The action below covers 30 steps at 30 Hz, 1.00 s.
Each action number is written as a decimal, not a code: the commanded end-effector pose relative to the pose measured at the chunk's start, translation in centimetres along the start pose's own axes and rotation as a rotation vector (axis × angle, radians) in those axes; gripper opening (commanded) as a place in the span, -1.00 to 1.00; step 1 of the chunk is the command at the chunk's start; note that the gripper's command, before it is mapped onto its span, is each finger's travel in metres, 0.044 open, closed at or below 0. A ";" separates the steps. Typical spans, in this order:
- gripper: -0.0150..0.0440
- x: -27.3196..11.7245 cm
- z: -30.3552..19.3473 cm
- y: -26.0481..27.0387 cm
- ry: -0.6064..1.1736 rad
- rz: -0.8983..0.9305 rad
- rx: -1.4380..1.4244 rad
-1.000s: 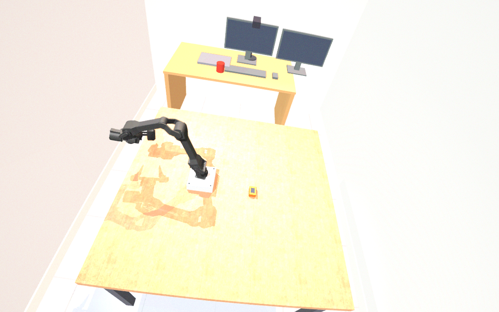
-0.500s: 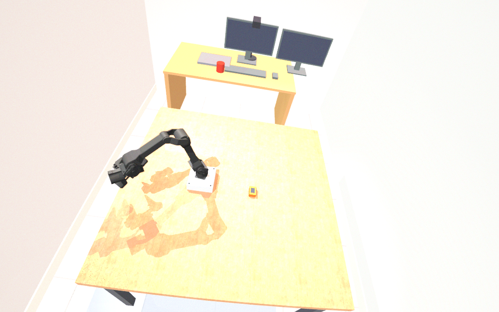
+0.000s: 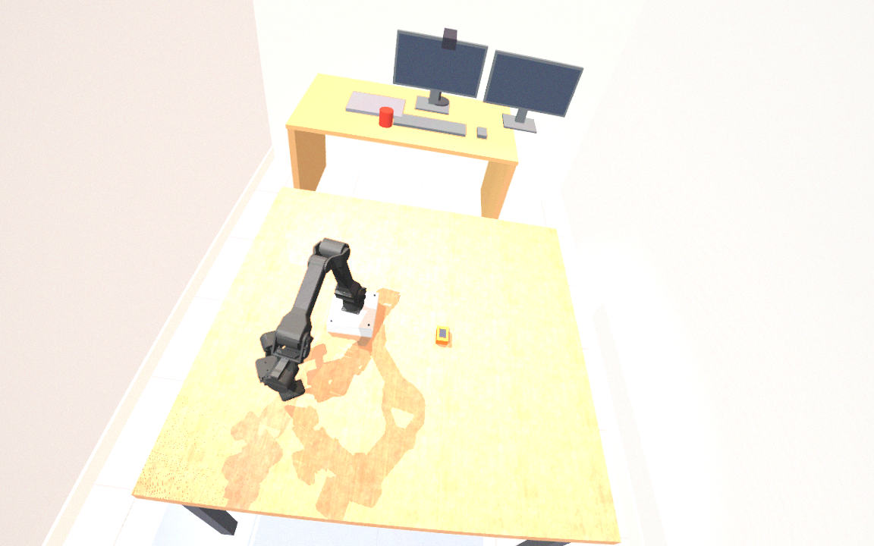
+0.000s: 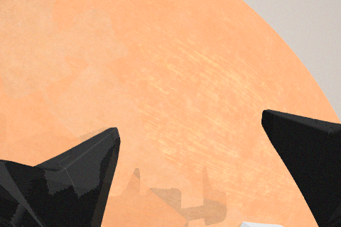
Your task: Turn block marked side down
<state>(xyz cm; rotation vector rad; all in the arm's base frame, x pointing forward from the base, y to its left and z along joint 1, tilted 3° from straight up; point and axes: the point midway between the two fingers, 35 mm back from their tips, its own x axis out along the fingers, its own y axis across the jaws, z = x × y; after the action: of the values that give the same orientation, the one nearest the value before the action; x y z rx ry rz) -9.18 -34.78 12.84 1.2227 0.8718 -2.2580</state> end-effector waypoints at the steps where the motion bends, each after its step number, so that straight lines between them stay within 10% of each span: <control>1: 1.00 -2.3 -3.6 4.7 -0.005 0.091 -0.223; 16: 1.00 -13.3 -24.9 14.6 -0.117 0.402 -1.216; 30: 1.00 -19.2 -48.5 6.3 -0.248 0.625 -2.263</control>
<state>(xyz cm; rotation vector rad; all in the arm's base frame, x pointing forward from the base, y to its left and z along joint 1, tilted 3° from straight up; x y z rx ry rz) 32.64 -8.09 7.61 0.0414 1.5700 -0.2073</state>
